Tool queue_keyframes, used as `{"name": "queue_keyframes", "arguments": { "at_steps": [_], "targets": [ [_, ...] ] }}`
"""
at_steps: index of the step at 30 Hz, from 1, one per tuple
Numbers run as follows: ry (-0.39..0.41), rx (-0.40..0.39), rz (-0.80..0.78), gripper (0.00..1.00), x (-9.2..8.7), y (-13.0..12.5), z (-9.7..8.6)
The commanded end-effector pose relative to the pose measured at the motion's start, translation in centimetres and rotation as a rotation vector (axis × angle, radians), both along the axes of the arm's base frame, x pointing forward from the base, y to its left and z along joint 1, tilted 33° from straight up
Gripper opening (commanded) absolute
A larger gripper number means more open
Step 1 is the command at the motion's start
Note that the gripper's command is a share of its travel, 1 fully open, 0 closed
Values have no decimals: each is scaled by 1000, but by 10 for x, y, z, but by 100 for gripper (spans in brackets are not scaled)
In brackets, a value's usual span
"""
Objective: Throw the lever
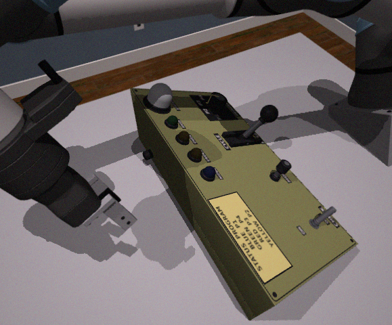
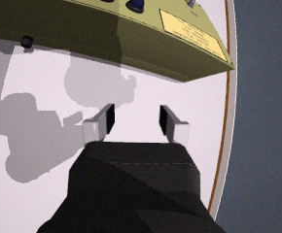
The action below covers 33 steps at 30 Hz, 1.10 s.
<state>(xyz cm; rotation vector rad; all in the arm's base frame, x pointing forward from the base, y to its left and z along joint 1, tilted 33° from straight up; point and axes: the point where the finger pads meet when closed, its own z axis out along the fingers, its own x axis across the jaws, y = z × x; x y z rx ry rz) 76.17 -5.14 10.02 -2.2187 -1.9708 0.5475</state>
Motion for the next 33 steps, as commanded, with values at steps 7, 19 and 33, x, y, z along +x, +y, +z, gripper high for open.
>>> {"name": "queue_keyframes", "arguments": {
  "at_steps": [7,19,33],
  "targets": [
    [-2,0,1,100,0,1,1],
    [-2,0,1,100,0,1,1],
    [0,4,51,100,-2,9,6]
  ]
}}
